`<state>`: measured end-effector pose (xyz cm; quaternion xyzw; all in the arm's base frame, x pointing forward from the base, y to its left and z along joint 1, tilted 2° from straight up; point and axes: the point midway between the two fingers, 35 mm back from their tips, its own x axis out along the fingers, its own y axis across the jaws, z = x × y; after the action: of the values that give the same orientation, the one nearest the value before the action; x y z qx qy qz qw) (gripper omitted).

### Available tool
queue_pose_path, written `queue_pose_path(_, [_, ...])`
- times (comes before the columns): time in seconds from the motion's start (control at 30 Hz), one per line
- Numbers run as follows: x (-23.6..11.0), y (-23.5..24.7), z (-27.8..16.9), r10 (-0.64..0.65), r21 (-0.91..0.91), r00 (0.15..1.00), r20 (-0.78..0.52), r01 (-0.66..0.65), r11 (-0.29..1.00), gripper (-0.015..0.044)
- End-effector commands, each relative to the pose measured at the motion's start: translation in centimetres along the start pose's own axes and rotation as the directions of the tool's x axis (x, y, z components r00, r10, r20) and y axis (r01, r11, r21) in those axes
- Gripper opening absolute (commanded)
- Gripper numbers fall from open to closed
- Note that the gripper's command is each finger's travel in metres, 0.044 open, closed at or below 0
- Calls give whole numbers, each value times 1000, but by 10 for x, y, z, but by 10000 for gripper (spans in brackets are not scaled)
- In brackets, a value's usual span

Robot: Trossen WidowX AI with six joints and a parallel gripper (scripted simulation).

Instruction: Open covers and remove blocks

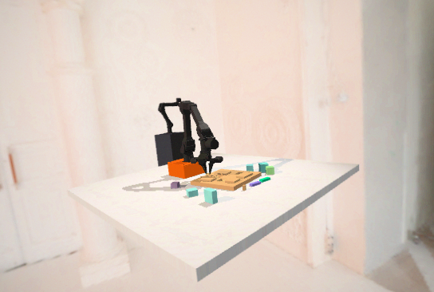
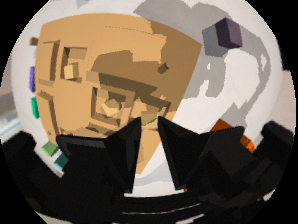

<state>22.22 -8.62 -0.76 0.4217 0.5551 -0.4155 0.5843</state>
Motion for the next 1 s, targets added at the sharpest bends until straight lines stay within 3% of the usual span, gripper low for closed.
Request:
queue_pose_path(0.0, [-7, 1, 1, 5, 3, 1000, 5, -5, 1000, 80])
queue_pose_path(0.97, [-59, 1, 1, 4, 6, 1000, 6, -4, 1000, 80])
